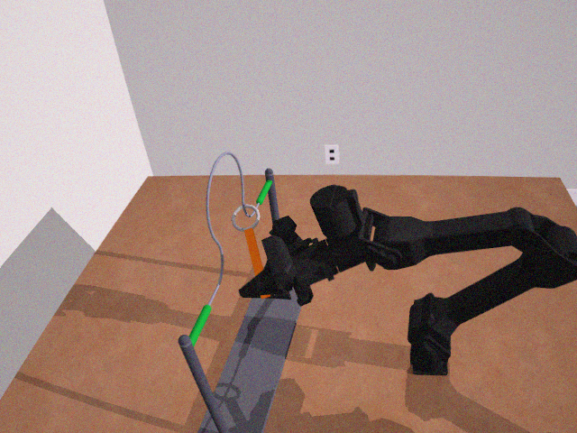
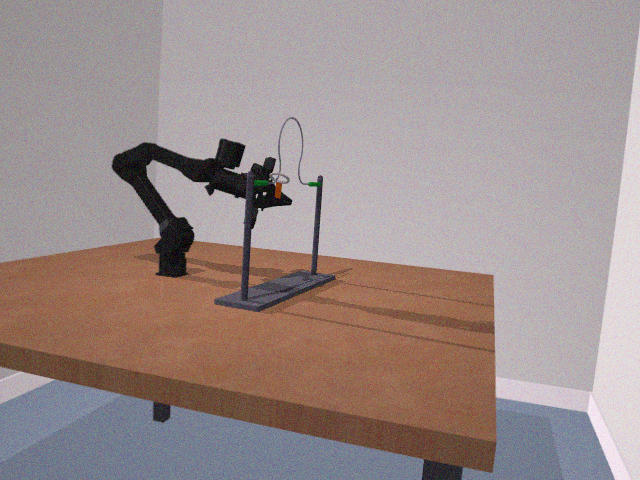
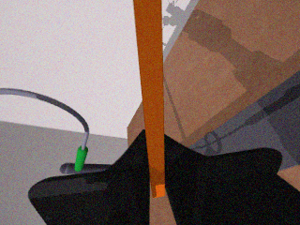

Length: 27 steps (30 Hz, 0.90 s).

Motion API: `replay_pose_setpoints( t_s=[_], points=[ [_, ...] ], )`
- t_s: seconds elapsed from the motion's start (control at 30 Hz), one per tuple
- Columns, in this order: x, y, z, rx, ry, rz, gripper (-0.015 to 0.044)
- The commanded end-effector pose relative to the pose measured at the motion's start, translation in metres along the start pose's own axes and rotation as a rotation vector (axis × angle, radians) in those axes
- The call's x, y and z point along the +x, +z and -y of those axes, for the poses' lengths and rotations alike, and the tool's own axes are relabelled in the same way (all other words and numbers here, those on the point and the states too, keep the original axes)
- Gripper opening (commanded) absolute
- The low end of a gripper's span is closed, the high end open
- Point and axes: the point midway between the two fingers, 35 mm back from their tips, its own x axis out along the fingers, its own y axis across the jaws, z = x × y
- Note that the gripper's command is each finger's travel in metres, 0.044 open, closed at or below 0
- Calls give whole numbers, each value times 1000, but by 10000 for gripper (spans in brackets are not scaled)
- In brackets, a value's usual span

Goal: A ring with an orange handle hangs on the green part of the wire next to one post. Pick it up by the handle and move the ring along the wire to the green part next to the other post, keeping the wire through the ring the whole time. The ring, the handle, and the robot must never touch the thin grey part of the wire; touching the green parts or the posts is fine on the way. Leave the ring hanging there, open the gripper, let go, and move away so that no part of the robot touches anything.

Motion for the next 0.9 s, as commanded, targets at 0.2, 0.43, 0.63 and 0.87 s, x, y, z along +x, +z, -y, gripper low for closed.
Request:
replay_pose_setpoints(
  t_s=[0.2, 0.43, 0.63, 0.87],
  points=[
    [-13, 2, -21, 84, 63, -66, -150],
    [-17, 3, -32, 147, 98, -98, -150],
    [-18, 4, -38, 184, 117, -98, -150],
    [-19, 6, -46, 229, 140, -98, -150]
  ],
)
